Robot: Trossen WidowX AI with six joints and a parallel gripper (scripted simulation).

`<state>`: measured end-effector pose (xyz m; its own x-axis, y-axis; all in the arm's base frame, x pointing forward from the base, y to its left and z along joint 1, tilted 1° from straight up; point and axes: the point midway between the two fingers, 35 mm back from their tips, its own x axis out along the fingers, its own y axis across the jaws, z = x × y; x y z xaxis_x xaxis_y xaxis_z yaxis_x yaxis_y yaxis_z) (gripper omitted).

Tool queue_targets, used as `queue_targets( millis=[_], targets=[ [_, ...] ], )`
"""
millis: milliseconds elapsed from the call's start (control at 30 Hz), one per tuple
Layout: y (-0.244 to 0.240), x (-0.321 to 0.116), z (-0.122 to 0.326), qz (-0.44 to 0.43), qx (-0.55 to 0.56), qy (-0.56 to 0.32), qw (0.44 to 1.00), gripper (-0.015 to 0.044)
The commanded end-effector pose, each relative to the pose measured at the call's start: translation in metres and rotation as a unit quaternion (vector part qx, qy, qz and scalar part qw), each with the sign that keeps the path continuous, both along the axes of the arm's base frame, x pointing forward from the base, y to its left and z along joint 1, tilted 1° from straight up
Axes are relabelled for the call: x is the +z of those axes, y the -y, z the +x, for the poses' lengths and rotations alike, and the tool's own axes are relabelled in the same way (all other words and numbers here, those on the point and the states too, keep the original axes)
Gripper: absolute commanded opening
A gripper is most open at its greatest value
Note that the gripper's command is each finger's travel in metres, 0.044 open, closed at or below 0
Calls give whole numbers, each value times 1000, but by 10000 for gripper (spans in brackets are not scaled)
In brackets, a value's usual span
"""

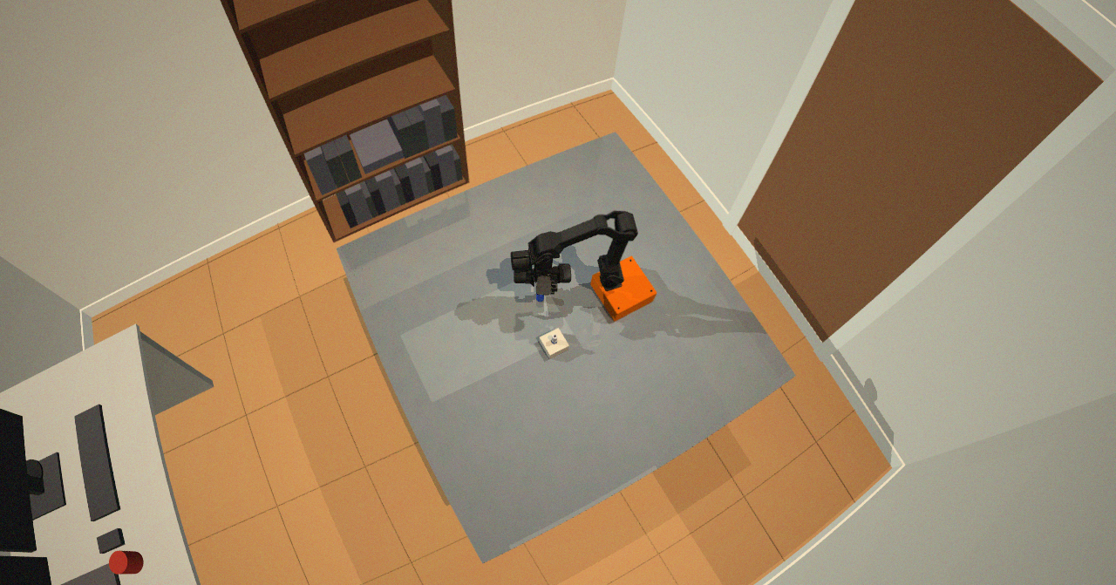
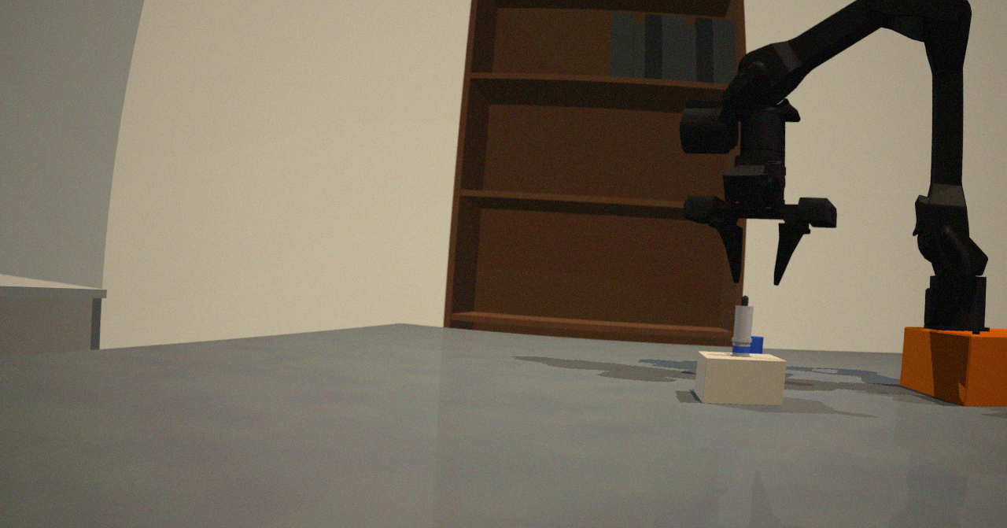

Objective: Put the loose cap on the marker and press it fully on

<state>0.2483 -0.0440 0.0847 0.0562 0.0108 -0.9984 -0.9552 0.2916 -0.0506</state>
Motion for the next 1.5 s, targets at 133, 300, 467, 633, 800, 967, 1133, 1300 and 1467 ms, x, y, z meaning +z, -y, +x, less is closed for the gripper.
queue_targets(
  millis=[133,300,467,633,800,967,1133,1300,1467],
  targets=[
    [2,-31,-1,-4,4,-8,1000,239],
    [3,-46,1,-4,4,-8,1000,239],
    [3,-50,2,-4,4,-8,1000,239],
    [3,-59,3,-4,4,-8,1000,239],
    [4,-67,3,-4,4,-8,1000,239],
    [4,-75,4,-4,4,-9,1000,239],
    [4,-83,4,-4,4,-9,1000,239],
    [4,-91,4,-4,4,-9,1000,239],
    [4,-98,4,-4,4,-9,1000,239]
  ],
)
